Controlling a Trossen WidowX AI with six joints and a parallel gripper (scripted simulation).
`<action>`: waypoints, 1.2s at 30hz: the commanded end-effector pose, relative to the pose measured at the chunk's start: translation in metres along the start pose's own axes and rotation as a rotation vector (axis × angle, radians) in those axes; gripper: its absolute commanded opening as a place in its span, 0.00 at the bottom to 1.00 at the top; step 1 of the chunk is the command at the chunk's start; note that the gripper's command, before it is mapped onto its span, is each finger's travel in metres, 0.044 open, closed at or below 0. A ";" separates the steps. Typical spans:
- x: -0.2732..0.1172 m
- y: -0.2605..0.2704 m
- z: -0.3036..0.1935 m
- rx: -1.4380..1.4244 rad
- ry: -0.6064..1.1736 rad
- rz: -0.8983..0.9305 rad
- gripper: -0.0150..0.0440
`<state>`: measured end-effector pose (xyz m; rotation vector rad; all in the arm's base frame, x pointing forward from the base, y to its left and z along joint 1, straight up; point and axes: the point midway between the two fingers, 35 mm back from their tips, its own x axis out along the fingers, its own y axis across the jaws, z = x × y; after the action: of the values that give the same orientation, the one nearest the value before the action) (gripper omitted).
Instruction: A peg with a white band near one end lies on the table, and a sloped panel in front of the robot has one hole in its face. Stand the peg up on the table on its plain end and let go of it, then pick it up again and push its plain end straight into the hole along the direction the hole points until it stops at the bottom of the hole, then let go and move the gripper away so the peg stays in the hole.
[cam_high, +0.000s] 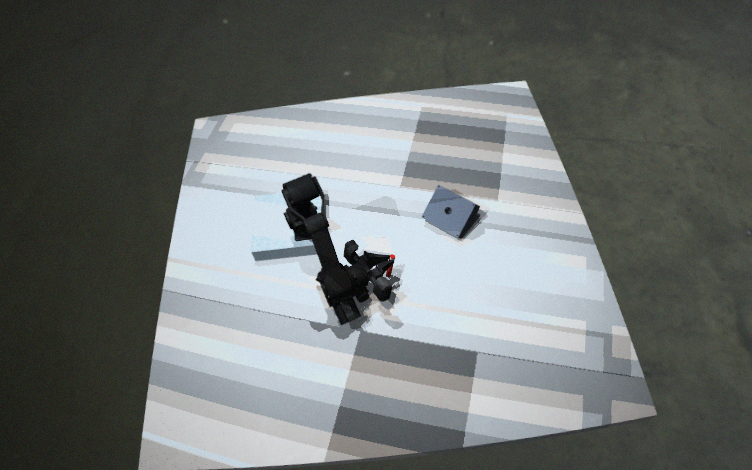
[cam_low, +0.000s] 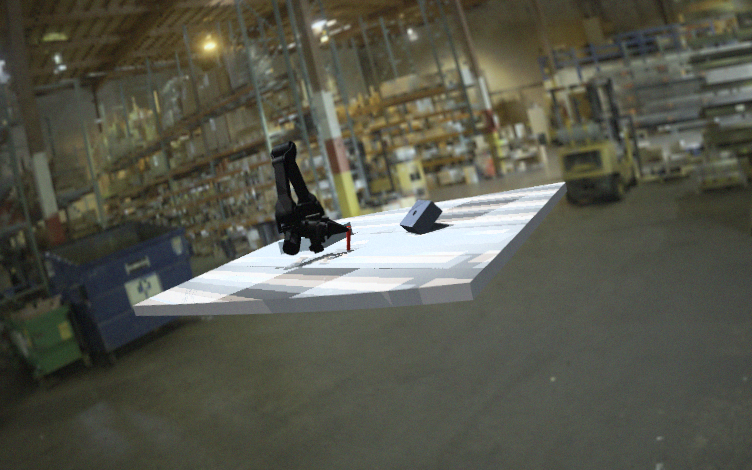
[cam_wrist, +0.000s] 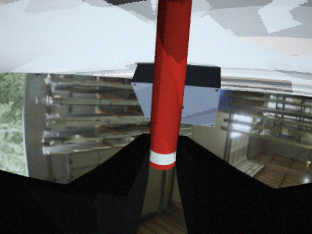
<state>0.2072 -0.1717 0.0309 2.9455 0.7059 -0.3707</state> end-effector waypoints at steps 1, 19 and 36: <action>-0.001 0.000 0.002 0.000 0.000 0.000 0.34; -0.005 0.000 0.004 0.001 0.009 0.003 0.34; -0.008 0.001 0.005 0.003 0.018 0.005 0.34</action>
<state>0.2010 -0.1761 0.0299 2.9577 0.7006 -0.3436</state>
